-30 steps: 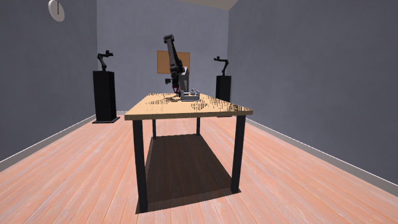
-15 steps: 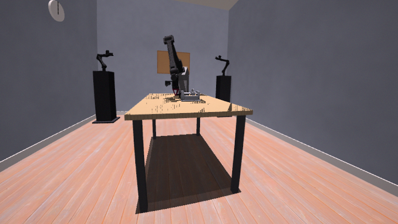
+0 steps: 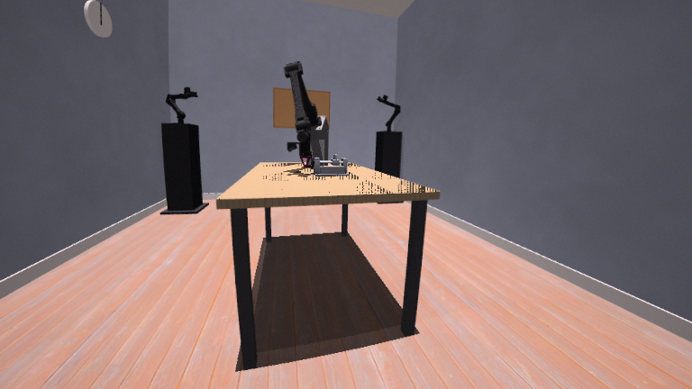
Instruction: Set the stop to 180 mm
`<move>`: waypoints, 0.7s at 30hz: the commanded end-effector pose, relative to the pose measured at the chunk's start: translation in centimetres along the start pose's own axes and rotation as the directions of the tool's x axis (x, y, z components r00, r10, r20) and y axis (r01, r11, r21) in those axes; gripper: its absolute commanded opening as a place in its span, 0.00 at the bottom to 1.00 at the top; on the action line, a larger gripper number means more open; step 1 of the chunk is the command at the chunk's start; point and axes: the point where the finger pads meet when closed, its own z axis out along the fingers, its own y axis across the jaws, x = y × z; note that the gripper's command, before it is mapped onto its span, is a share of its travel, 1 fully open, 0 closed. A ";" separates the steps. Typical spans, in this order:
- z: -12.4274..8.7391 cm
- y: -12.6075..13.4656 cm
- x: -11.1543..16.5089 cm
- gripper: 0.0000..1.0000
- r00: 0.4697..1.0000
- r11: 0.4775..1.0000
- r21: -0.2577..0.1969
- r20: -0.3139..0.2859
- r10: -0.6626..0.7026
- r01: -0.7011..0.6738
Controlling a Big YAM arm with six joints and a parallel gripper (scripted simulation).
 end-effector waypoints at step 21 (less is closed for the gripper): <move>-0.8 1.2 -0.8 0.53 1.000 0.998 -0.056 0.010 0.008 -0.008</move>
